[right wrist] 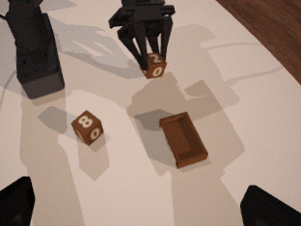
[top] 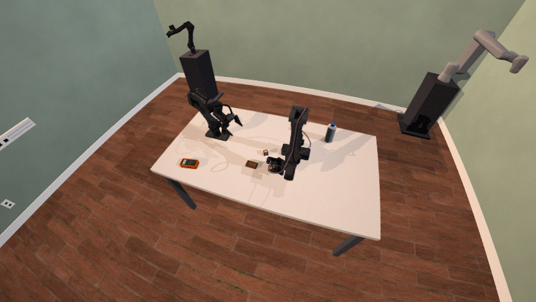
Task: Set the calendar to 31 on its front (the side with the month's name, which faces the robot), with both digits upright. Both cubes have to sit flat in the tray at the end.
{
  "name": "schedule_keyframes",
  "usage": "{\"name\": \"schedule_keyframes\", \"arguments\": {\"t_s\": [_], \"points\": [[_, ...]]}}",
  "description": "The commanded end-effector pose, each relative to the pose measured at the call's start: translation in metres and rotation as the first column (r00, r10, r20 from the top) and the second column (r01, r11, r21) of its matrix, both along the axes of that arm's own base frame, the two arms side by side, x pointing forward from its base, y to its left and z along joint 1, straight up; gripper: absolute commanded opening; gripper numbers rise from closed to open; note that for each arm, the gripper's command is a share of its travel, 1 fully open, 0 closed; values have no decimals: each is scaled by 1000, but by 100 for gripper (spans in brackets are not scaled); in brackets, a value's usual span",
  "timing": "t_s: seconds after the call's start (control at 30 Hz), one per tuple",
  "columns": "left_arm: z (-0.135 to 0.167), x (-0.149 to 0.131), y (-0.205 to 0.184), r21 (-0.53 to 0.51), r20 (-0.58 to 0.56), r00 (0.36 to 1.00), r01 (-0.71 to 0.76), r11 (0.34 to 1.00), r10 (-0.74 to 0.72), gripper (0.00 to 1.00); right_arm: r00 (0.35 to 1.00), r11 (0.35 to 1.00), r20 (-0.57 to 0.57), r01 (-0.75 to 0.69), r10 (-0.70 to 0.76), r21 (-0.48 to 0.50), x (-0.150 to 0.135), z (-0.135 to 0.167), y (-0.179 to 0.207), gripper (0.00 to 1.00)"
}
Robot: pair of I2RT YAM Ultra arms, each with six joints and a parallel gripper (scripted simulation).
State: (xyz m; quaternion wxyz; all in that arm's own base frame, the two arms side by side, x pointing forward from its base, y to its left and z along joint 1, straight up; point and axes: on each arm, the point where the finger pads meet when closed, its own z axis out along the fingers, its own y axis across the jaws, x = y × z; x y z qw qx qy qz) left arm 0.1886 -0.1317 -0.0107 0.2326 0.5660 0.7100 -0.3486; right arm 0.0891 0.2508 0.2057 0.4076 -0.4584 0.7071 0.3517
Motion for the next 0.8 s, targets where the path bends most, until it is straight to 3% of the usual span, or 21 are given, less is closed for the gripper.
{"name": "schedule_keyframes", "arguments": {"t_s": [0.0, 0.37, 0.77], "points": [[5, 11, -3, 87, -191, 972, -120, 989, 134, 26, 1000, 999, 17, 18, -18, 49, 4, 15, -2, 100], [11, 24, -7, 245, -384, 861, -252, 936, 332, 26, 1000, 999, 17, 18, -18, 49, 4, 15, -2, 100], [19, 35, -13, 530, -517, 565, -378, 759, 643, 26, 1000, 999, 17, 18, -18, 49, 4, 15, -2, 100]]}}
